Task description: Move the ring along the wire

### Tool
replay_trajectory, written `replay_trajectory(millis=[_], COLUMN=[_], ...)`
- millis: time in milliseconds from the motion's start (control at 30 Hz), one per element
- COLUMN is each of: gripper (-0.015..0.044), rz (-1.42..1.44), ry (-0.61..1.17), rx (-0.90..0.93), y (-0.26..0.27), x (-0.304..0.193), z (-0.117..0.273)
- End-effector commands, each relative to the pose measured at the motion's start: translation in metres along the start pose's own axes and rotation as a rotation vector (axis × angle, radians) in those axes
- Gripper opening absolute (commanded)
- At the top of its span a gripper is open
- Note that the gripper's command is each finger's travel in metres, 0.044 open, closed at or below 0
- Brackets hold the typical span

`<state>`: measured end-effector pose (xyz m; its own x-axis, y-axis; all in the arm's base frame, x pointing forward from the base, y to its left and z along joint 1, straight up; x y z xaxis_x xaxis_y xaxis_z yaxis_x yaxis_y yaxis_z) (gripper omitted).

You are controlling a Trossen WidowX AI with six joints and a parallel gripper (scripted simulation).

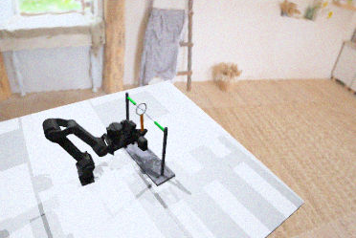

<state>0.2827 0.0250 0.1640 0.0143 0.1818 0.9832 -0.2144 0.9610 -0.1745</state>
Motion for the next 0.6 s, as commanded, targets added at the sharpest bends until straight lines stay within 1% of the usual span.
replay_trajectory(millis=[0, 267, 567], gripper=[-0.0150, -0.0150, -0.0150], rz=[0.014, 0.000, -0.031], ry=[0.000, 0.012, 0.112], rx=[-0.001, -0.013, -0.020], y=[0.003, 0.011, 0.021], x=[-0.001, 0.000, 0.006], z=[0.001, 0.002, 0.013])
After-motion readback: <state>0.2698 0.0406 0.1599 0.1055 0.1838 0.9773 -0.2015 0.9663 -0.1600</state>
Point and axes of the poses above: the point midway between the two fingers, 35 mm back from their tips, its own z axis back along the fingers, its own y axis across the jaws, x = y × z, the point moved 3 cm from there along z, back along the fingers, and after that the axes turned 6 degrees about z, right-handed, at the moved point
